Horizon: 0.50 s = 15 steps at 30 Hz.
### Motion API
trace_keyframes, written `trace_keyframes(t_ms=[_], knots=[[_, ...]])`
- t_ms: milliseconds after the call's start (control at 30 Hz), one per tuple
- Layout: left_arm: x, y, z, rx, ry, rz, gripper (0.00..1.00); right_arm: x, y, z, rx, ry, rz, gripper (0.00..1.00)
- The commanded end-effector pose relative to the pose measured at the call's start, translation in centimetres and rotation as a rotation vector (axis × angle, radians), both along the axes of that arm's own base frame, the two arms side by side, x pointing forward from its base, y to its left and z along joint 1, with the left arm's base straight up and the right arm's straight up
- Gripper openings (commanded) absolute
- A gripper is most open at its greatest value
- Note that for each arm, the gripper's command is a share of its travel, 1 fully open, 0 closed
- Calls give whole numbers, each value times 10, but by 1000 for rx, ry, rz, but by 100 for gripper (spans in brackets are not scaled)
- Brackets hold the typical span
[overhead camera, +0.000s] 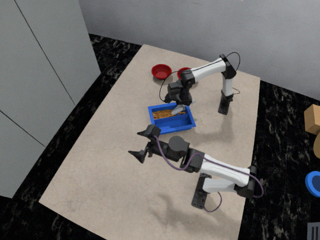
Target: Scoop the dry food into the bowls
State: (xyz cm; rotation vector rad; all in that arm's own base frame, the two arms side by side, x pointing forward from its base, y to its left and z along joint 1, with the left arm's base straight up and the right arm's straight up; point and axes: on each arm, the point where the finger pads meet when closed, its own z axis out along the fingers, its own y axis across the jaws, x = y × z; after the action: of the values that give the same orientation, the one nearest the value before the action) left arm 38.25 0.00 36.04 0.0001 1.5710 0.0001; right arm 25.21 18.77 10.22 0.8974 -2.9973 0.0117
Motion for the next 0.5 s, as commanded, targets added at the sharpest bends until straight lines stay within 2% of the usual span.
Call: trace_keyframes(t_ms=[0, 467], knots=[[-2, 0, 19, -1, -51, 0, 100, 6, 9, 2, 17, -11, 7, 0], [-2, 0, 19, -1, -51, 0, 100, 22, 15, 2, 36, -43, 3, 0]])
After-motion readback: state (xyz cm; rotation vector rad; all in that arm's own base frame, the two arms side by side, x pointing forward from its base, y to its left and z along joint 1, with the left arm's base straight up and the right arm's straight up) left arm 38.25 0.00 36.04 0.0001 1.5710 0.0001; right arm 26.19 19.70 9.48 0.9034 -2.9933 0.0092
